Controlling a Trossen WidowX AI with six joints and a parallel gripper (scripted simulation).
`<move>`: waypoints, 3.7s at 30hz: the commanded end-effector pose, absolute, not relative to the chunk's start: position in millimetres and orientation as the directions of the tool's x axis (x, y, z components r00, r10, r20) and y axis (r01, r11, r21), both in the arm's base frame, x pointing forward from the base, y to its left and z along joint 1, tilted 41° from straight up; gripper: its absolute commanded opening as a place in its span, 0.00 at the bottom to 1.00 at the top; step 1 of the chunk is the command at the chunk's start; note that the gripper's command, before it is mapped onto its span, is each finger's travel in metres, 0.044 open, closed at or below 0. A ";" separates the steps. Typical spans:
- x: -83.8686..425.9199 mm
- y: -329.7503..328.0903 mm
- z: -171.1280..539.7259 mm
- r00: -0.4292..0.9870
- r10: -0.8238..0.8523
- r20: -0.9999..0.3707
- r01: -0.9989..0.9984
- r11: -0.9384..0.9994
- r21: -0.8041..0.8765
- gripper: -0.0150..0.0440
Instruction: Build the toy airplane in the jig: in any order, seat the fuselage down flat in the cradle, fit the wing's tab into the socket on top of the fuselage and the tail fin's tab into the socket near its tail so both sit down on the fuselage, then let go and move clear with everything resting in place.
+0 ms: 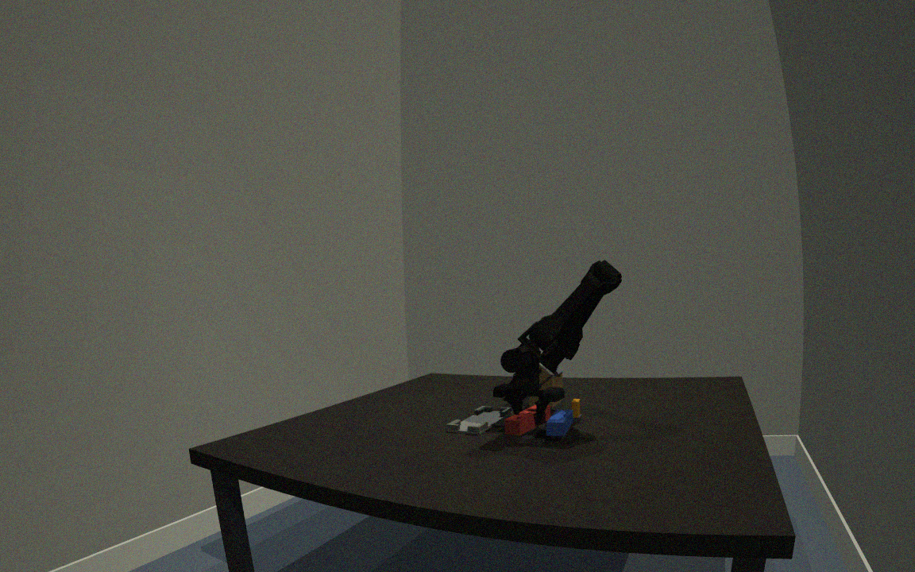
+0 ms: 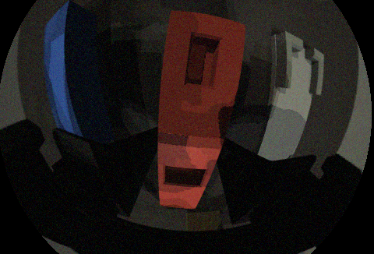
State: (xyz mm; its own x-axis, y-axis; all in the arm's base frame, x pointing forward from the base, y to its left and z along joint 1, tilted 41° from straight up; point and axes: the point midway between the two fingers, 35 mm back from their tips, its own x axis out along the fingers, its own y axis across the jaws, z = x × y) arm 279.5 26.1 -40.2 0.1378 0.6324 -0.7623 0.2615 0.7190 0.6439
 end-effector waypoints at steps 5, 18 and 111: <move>278.9 27.3 -41.3 0.135 0.637 -0.759 0.267 0.714 0.648 0.50; 280.8 7.0 -22.9 0.136 0.631 -0.764 0.268 0.719 0.642 0.25; 253.0 -117.7 -82.2 0.135 0.628 -0.766 0.130 0.755 0.642 0.52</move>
